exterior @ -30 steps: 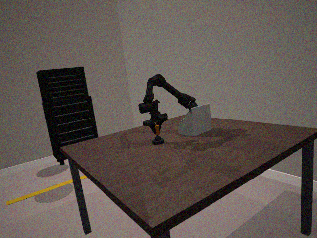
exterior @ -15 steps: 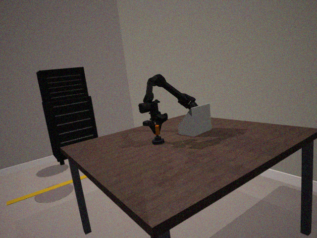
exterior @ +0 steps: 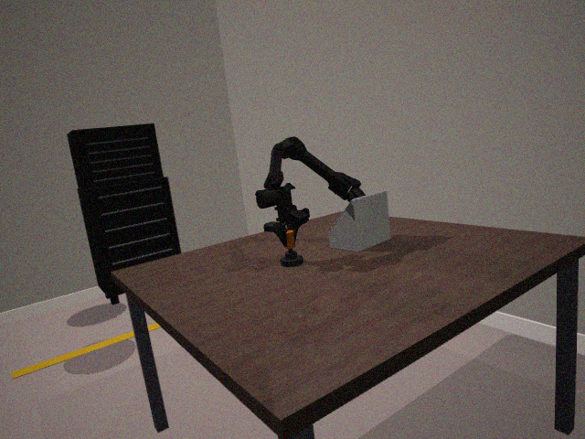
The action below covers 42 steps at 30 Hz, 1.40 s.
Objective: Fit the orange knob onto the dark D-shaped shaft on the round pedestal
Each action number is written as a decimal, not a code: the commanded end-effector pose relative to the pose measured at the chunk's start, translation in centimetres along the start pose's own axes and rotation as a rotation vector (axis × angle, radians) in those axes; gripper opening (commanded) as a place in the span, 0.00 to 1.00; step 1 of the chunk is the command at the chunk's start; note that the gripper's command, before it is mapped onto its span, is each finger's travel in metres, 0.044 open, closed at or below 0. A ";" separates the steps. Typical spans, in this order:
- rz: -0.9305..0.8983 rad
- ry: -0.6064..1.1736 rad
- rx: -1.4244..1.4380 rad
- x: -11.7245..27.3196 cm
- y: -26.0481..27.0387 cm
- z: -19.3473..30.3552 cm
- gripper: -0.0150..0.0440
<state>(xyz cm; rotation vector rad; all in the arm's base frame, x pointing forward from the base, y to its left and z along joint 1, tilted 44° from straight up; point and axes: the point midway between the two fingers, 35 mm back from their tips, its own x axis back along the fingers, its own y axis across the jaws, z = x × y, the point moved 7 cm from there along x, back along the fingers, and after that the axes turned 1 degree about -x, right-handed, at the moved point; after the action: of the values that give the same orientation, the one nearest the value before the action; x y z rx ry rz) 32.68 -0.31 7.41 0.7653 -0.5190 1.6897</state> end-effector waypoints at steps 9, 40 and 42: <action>0.002 0.000 0.004 -0.2 0.0 0.0 0.25; 0.002 0.000 0.020 -0.3 0.0 0.0 0.25; 0.002 0.000 0.020 -0.3 0.0 0.0 0.25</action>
<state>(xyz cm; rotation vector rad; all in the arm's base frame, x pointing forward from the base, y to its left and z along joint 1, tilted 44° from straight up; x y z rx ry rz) 32.71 -0.46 7.22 0.7789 -0.5039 1.6964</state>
